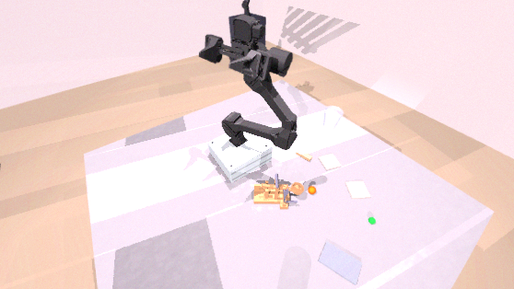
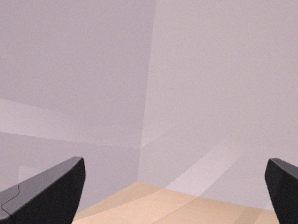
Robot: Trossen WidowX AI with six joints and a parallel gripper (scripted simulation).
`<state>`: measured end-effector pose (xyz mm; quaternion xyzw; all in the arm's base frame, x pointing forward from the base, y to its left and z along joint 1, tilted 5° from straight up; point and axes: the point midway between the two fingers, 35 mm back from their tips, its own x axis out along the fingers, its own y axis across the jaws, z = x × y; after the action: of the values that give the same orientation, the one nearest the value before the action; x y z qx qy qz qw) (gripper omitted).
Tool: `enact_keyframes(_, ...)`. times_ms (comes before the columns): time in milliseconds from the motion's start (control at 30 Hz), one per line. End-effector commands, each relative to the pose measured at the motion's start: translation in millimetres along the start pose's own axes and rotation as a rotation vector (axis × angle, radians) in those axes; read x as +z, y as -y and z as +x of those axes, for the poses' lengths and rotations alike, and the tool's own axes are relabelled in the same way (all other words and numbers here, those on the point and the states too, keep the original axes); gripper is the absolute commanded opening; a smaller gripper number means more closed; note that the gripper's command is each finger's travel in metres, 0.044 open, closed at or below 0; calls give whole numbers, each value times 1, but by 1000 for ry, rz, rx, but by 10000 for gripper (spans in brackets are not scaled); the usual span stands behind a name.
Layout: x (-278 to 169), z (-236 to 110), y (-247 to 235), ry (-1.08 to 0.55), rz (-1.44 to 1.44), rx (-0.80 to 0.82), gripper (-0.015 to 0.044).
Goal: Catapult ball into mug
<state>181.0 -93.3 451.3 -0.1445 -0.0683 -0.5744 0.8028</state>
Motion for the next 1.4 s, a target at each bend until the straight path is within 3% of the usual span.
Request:
enact_keyframes(0, 1, 0, 1, 2, 4, 1, 426)
enact_keyframes(733, 46, -14, 89, 172, 597, 140, 440)
enact_keyframes(1367, 21, 21, 148, 104, 1143, 224, 440)
